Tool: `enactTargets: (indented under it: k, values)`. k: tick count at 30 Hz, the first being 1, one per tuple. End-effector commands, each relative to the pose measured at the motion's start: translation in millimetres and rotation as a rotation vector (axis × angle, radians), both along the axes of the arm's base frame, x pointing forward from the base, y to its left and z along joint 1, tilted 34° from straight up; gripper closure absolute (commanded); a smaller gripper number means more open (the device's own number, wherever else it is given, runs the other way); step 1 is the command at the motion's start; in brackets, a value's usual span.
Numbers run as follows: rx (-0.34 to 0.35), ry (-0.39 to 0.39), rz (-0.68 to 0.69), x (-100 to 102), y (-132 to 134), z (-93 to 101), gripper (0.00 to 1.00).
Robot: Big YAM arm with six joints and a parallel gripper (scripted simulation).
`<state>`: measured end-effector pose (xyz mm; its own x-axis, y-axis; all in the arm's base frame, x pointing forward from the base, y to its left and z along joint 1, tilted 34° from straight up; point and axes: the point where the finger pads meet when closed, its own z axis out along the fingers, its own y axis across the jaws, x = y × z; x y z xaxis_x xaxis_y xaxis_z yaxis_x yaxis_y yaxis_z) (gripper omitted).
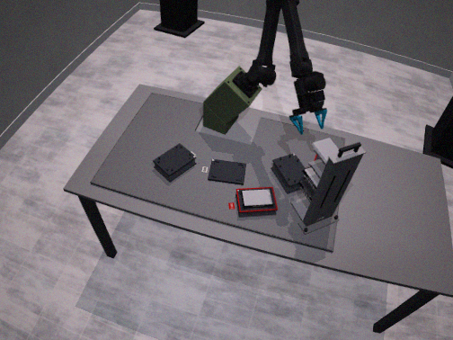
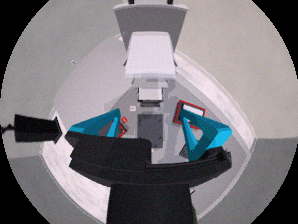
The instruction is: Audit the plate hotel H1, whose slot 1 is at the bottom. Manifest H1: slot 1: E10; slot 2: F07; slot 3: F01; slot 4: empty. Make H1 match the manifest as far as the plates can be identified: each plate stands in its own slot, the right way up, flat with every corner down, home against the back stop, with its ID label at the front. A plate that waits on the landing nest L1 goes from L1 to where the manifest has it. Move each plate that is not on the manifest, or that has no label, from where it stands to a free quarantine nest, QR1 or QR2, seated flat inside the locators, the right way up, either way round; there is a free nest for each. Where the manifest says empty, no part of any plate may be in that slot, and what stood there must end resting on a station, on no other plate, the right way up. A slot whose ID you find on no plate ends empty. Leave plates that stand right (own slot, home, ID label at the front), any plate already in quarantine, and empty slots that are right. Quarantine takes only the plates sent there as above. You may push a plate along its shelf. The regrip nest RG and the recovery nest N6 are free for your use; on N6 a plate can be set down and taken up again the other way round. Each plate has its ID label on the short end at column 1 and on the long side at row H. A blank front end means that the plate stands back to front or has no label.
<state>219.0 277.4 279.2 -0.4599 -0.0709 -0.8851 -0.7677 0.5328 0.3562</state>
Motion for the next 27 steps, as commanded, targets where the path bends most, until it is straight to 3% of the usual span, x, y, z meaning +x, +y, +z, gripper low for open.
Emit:
enactTargets:
  k: [1, 21, 22, 24, 26, 27]
  values:
    - [0.044, -0.042, -0.007, 5.4, 3.1, 29.2, 0.00]
    - [0.044, -0.042, -0.007, 5.4, 3.1, 29.2, 0.00]
    - [0.074, -0.060, -0.013, 7.2, 4.3, 46.1, 0.00]
    - [0.074, -0.060, -0.013, 7.2, 4.3, 46.1, 0.00]
    - [0.048, -0.033, -0.015, 0.5, -3.3, 17.5, 0.00]
    - [0.048, -0.033, -0.015, -0.7, -4.4, 16.7, 0.00]
